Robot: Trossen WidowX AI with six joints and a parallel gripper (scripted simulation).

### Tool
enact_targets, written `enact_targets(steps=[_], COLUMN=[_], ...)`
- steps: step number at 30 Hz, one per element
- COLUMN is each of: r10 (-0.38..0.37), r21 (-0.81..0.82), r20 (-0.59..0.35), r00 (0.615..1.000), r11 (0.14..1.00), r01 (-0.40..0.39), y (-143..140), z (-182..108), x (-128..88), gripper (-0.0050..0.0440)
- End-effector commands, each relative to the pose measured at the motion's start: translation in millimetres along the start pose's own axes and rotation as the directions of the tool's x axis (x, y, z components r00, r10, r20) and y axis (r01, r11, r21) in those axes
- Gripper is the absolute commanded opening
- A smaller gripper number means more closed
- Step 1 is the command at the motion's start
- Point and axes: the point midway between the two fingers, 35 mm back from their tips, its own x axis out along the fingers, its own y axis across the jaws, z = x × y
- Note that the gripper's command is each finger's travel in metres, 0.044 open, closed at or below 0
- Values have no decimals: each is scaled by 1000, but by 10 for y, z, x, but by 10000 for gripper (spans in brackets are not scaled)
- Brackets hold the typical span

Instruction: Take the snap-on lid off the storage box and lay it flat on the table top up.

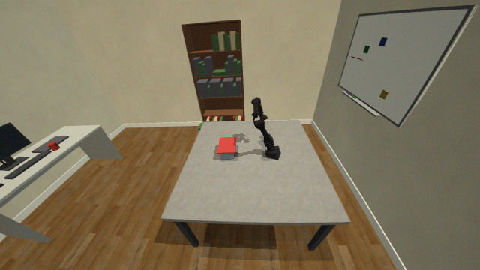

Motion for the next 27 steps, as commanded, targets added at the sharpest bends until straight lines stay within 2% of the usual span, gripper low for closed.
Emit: enact_targets(steps=[1, 7, 8, 15, 22, 24, 25, 27], r10=[-45, -82, -91, -167, -223, -223, -231, -254], r21=[97, 183, 258, 385, 532, 532, 596, 616], r20=[-5, 15, 21, 84, 153, 153, 164, 202], r00=[999, 997, 996, 982, 963, 963, 959, 946], r11=[994, 980, 963, 915, 839, 839, 798, 783], r01=[45, 78, 83, 122, 110, 110, 90, 79], y=[-39, -59, -62, -62, -24, -24, -16, 16], z=[203, 371, 413, 763, 1051, 1051, 1092, 1224], x=[38, 54, 57, 69, 61, 61, 58, 48], gripper=[235, 235, 235, 235, 235, 235, 235, 235])
